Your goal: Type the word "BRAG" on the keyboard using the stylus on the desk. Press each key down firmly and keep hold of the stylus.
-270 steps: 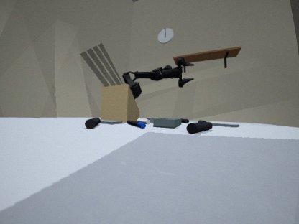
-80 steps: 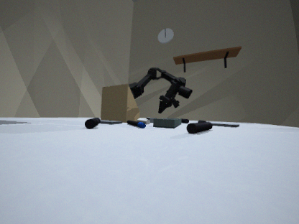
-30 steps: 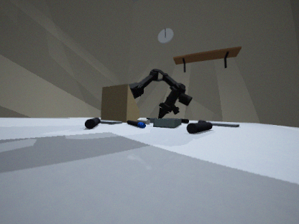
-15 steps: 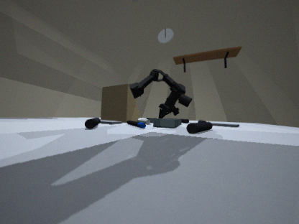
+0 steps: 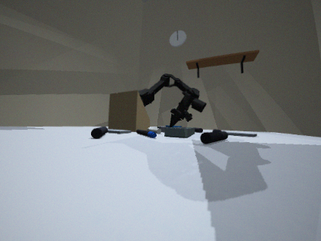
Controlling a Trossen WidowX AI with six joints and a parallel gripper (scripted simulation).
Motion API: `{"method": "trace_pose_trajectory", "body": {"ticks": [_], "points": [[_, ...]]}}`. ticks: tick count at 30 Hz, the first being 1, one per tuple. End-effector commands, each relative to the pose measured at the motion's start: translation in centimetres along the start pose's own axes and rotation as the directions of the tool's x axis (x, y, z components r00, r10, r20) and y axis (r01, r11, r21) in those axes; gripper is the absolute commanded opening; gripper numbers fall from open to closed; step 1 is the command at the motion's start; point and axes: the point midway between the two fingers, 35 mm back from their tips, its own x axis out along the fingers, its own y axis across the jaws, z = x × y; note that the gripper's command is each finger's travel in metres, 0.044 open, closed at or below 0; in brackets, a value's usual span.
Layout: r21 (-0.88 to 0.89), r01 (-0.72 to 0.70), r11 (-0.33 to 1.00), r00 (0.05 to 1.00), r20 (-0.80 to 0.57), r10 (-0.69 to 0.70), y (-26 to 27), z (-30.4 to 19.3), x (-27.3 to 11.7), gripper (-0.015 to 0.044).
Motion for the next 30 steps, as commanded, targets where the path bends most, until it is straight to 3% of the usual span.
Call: {"method": "trace_pose_trajectory", "body": {"ticks": [1,11,21,30], "points": [[-0.007,0.004,1.0,1.0,0.007,-0.004,0.0,-0.8,-1.8,0.0],[0.016,0.014,1.0,1.0,0.019,-0.014,-0.4,-1.4,-2.7,0.0],[0.3,0.18,0.937,0.951,0.19,-0.243,-6.7,0.0,-2.7,0.0],[0.581,0.181,0.794,0.827,0.347,-0.442,-12.1,1.1,-3.9,0.0]]}}
